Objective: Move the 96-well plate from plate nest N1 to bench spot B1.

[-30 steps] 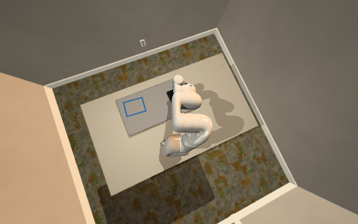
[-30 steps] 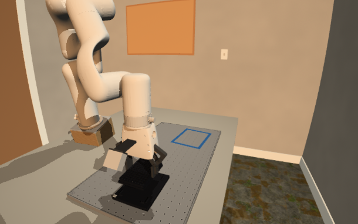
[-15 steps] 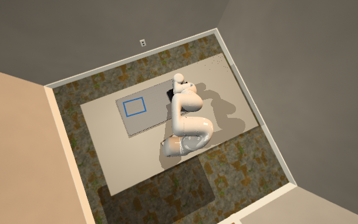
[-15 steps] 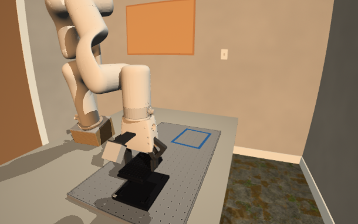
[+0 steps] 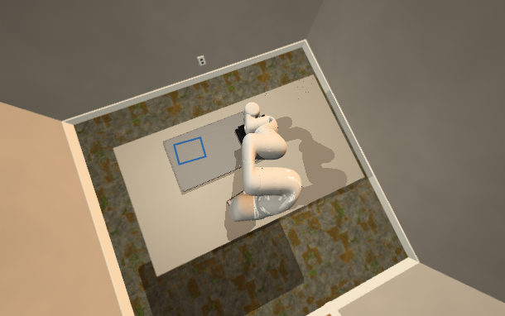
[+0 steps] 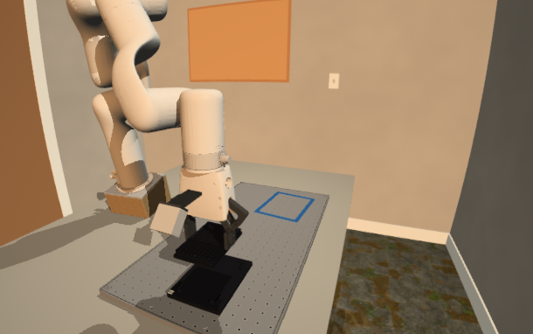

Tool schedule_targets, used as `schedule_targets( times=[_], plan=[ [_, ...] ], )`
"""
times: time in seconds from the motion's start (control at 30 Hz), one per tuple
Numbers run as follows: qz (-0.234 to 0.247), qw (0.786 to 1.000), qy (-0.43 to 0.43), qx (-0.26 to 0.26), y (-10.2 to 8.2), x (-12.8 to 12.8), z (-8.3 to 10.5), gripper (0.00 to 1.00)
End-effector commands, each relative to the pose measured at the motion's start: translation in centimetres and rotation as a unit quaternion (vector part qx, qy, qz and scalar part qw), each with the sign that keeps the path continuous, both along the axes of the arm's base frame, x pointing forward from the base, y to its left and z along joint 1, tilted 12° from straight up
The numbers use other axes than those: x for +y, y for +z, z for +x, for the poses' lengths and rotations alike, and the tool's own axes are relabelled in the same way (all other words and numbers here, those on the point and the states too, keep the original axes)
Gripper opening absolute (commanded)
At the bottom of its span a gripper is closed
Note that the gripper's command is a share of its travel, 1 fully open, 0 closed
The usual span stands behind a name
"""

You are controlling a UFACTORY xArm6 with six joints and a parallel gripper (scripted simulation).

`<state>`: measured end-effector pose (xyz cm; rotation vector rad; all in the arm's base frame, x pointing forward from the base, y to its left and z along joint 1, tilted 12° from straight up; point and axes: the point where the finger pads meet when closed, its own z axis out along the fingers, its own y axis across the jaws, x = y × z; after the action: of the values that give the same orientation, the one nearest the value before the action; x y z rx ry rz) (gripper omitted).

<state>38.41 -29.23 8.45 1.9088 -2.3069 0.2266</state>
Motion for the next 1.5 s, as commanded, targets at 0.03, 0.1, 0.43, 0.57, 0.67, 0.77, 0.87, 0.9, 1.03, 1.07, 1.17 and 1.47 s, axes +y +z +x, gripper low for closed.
schedule_targets(
  times=[0.03, 0.1, 0.43, 0.57, 0.67, 0.77, 0.87, 0.9, 1.03, 1.07, 1.17, 1.47],
  plan=[
    [-0.001, 1.0, 0.0, -0.002, 0.2, -0.1, 0.1, 0.0],
    [-0.001, 1.0, 0.0, -0.002, 0.2, -0.1, 0.1, 0.0],
    [-0.002, 0.998, -0.058, -0.014, -0.4, 2.4, 0.9, 0.0],
    [-0.002, 0.998, -0.058, -0.014, -0.6, 3.4, 1.2, 0.0],
    [-0.002, 0.998, -0.058, -0.014, -0.8, 4.3, 1.5, 0.0],
    [-0.002, 0.998, -0.058, -0.014, -1.1, 5.2, 1.8, 0.0],
    [-0.001, 0.998, -0.058, -0.014, -1.3, 6.2, 2.1, 0.0],
    [-0.001, 0.998, -0.058, -0.014, -1.4, 6.5, 2.2, 0.0],
    [-0.001, 0.998, -0.058, -0.014, -1.5, 7.1, 2.4, 0.0],
    [-0.001, 0.998, -0.058, -0.014, -1.6, 7.4, 2.5, 0.0],
    [-0.001, 0.998, -0.058, -0.014, -1.8, 8.3, 2.8, 0.0],
    [-0.001, 0.998, -0.058, -0.014, -2.5, 11.1, 3.6, 0.0]
  ],
)
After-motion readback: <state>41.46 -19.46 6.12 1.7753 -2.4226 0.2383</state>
